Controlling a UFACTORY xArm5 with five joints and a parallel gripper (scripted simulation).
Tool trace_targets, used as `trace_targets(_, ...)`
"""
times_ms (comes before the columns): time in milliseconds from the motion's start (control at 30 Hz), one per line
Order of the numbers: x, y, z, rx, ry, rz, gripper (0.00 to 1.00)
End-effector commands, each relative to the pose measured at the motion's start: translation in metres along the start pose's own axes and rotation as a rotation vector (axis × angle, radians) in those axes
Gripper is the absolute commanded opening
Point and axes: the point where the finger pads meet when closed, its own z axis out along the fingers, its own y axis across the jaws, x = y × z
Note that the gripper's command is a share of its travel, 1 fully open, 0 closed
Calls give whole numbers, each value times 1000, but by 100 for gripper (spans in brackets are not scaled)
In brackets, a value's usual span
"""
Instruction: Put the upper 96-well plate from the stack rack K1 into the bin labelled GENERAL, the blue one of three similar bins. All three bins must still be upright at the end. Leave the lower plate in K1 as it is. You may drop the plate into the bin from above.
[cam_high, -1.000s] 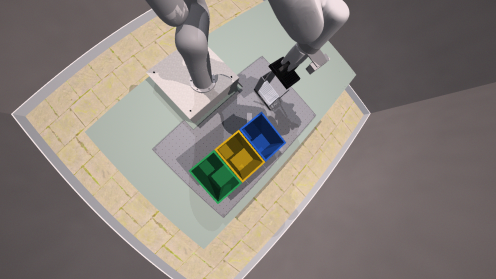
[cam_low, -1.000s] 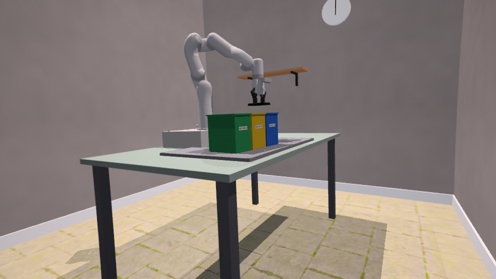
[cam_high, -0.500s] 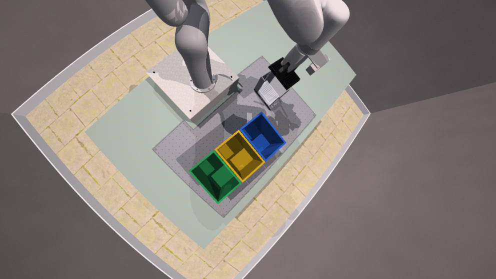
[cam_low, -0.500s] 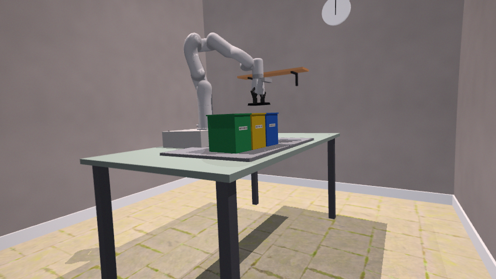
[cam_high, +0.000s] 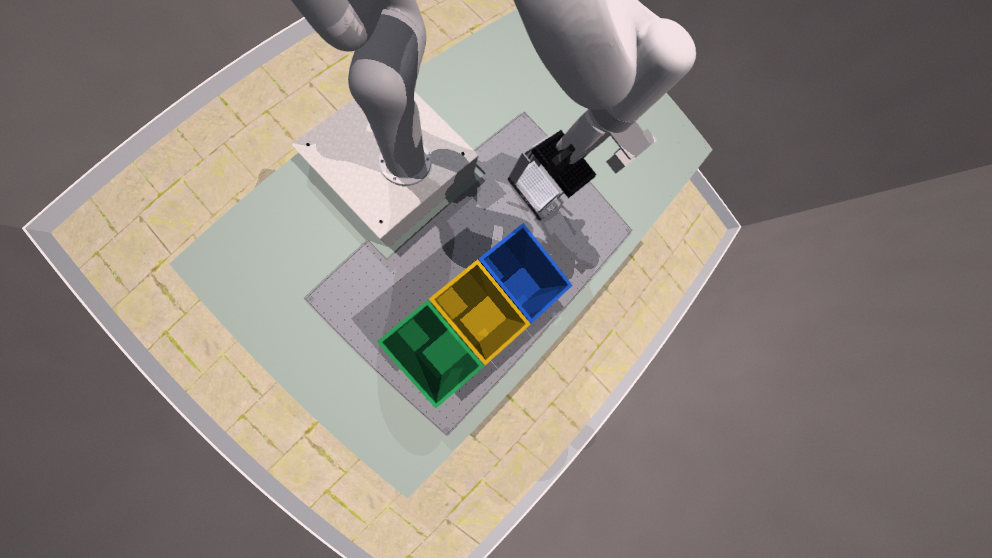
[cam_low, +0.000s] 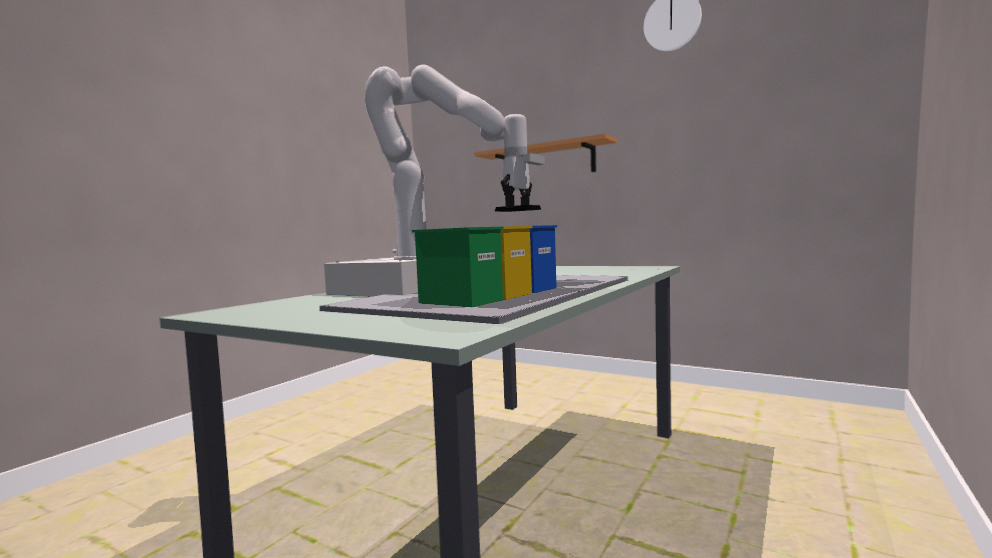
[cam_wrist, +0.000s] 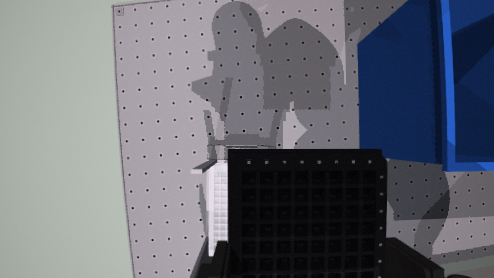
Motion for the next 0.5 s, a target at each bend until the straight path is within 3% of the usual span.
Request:
trace_targets(0,9,11,0,2,2,-1,0)
trace_targets(467,31,44,3,2,1,-1,0)
